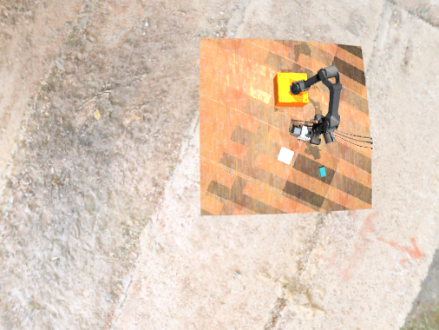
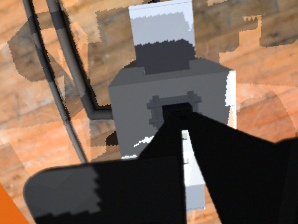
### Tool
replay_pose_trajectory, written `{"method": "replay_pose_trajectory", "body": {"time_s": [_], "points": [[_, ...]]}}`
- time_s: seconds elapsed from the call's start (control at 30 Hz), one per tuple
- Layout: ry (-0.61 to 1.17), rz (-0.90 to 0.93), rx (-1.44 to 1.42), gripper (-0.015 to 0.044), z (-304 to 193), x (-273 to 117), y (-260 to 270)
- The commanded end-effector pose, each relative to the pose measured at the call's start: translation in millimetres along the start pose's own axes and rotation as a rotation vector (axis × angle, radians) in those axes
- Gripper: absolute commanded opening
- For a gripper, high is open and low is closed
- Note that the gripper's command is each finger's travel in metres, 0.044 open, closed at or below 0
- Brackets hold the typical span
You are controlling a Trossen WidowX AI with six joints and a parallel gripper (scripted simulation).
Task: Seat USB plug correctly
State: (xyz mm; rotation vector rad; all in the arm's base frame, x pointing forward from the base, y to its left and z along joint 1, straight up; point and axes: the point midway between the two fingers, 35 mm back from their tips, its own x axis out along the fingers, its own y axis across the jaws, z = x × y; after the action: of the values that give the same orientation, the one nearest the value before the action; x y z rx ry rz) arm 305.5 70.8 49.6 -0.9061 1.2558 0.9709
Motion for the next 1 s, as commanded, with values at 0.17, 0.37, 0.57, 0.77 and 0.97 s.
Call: {"method": "replay_pose_trajectory", "body": {"time_s": [0.17, 0.37, 0.57, 0.77, 0.97], "points": [[0.001, 0.002, -0.004, 0.0, -0.2, 2.2, -0.1], [0.001, 0.002, -0.004, 0.0, -0.2, 2.2, -0.1], [0.001, 0.002, -0.004, 0.0, -0.2, 2.2, -0.1], [-0.001, 0.0, -0.001, 0.0095, 0.1, 0.1, 0.0], [-0.001, 0.0, -0.001, 0.0095, 0.1, 0.1, 0.0]]}}
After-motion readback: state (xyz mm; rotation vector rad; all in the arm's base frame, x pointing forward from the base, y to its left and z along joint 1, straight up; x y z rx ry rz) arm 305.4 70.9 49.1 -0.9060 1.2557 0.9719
